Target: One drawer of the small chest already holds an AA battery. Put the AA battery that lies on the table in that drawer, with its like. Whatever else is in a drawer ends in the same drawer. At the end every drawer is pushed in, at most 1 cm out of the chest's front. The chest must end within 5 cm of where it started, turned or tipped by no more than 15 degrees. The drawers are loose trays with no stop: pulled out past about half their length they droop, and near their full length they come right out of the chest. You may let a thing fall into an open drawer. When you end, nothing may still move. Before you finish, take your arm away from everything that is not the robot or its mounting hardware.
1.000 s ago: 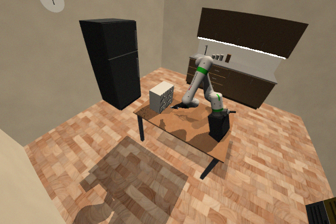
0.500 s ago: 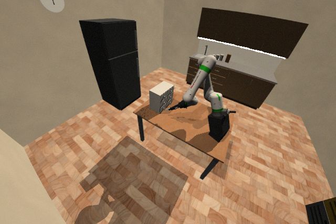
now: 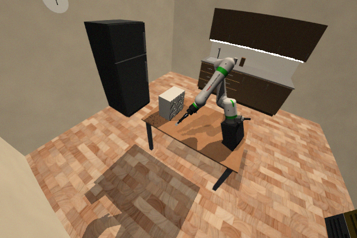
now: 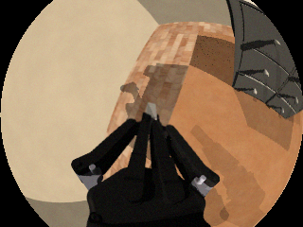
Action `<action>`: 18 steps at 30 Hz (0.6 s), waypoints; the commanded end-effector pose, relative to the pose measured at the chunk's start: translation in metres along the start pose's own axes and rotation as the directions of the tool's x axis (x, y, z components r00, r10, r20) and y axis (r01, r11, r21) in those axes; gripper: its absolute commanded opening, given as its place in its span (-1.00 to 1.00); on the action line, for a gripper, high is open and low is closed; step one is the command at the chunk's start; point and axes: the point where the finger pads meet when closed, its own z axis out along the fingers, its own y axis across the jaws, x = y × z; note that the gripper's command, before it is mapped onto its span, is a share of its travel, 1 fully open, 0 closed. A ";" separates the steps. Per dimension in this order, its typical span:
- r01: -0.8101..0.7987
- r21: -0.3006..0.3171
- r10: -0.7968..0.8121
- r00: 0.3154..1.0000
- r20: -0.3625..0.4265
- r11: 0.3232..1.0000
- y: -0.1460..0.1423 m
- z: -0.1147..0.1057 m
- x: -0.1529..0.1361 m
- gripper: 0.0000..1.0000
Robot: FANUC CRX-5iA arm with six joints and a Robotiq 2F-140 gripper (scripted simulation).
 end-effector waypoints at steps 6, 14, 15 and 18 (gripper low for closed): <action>-0.023 -0.067 0.048 0.919 0.391 0.998 -0.014 -0.051 -0.061 -1.00; 0.020 -0.266 0.114 0.871 0.477 0.964 0.028 -0.097 -0.063 -1.00; 0.035 -0.336 0.140 0.866 0.480 0.941 0.043 -0.113 -0.057 -1.00; 0.047 -0.401 0.163 0.865 0.474 0.915 0.058 -0.128 -0.050 -1.00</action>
